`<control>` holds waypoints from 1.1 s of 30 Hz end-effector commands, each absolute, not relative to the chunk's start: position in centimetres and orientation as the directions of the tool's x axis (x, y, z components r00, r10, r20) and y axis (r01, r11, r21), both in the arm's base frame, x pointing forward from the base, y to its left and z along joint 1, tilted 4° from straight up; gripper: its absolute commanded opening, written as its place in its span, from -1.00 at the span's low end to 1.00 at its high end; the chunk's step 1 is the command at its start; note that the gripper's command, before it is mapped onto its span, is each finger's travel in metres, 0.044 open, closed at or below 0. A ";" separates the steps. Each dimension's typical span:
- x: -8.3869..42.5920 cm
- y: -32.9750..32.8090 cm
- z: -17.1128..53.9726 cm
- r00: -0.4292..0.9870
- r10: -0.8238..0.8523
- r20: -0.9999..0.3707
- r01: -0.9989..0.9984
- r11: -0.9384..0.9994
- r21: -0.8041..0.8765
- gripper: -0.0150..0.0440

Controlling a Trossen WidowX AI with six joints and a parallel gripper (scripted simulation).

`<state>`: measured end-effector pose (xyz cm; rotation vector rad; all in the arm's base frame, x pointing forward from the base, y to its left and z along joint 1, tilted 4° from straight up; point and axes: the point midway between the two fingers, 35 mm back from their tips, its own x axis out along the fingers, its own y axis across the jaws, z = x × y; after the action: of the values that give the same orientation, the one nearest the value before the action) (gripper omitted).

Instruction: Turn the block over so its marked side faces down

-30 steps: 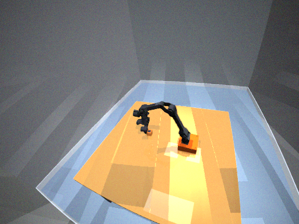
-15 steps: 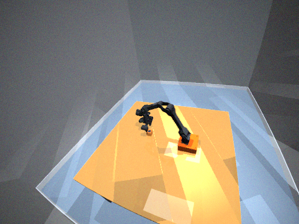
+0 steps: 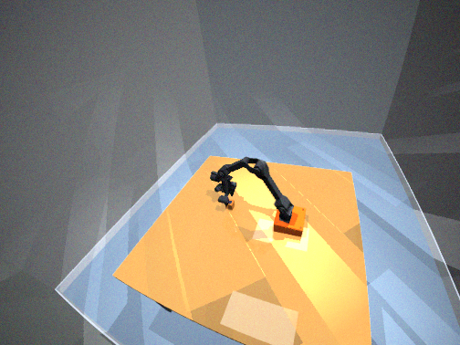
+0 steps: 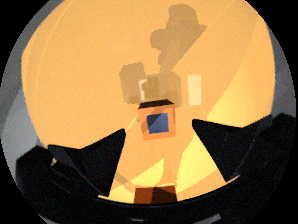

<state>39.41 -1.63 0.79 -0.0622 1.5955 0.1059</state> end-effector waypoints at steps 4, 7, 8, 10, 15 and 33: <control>39.3 -1.7 -0.4 -0.030 0.021 -0.999 -0.108 0.994 0.025 1.00; 39.3 -1.7 -0.9 -0.030 0.021 -0.999 -0.108 0.994 0.025 1.00; 39.3 -1.7 -1.1 -0.030 0.021 -0.999 -0.108 0.994 0.025 1.00; 39.3 -1.7 -1.4 -0.030 0.022 -0.999 -0.108 0.994 0.025 1.00; 39.2 -1.6 -2.2 -0.030 0.022 -0.999 -0.108 0.994 0.025 1.00; 39.2 -1.6 -2.5 -0.030 0.022 -0.999 -0.108 0.994 0.025 0.13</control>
<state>39.22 -1.59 -2.42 -0.0645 1.5978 0.1056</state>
